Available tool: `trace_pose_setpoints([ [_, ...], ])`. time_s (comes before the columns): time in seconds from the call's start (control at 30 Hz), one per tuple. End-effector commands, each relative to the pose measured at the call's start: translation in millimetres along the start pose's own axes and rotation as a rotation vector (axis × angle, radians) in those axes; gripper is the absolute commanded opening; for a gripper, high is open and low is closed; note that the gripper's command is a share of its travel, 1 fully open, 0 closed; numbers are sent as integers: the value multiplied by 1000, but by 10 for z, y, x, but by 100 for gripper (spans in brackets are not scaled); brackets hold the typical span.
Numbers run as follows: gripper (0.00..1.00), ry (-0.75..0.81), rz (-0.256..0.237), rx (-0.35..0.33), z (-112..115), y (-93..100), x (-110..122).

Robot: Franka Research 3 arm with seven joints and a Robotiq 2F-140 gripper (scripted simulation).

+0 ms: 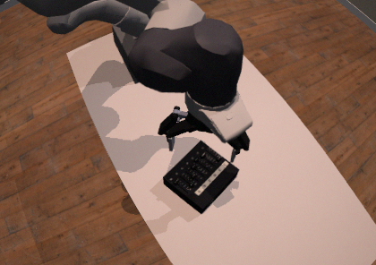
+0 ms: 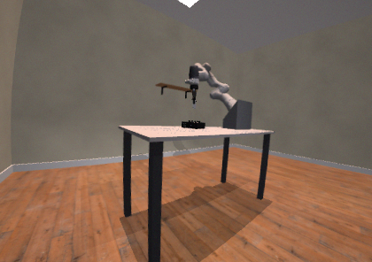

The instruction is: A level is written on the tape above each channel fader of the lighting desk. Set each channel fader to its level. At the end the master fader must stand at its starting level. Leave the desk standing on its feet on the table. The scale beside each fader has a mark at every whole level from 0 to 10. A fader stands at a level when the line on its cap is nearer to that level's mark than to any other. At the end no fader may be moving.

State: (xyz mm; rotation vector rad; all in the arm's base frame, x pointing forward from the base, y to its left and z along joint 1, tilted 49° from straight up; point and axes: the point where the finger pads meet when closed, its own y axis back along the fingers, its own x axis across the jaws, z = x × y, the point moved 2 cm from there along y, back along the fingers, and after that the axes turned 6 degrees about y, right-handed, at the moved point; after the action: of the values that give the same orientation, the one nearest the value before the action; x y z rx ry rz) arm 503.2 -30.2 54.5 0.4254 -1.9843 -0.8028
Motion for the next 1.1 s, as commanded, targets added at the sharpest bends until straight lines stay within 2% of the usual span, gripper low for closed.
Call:
trace_pose_setpoints([
  [0.0,100,-277,0,34,66,-69,52],
  [0.07,100,-277,19,61,122,-153,149],
  [0.17,100,175,46,51,214,-289,325],
  [0.2,100,259,51,43,245,-332,384],
  [0.43,100,500,86,33,396,-513,656],
  [0.5,100,500,86,33,396,-513,656],
  [0.53,100,582,93,35,405,-521,668],
  [0.8,100,823,96,48,415,-527,681],
  [1.0,100,989,94,46,415,-527,683],
  [1.07,100,989,94,46,415,-527,683],
])
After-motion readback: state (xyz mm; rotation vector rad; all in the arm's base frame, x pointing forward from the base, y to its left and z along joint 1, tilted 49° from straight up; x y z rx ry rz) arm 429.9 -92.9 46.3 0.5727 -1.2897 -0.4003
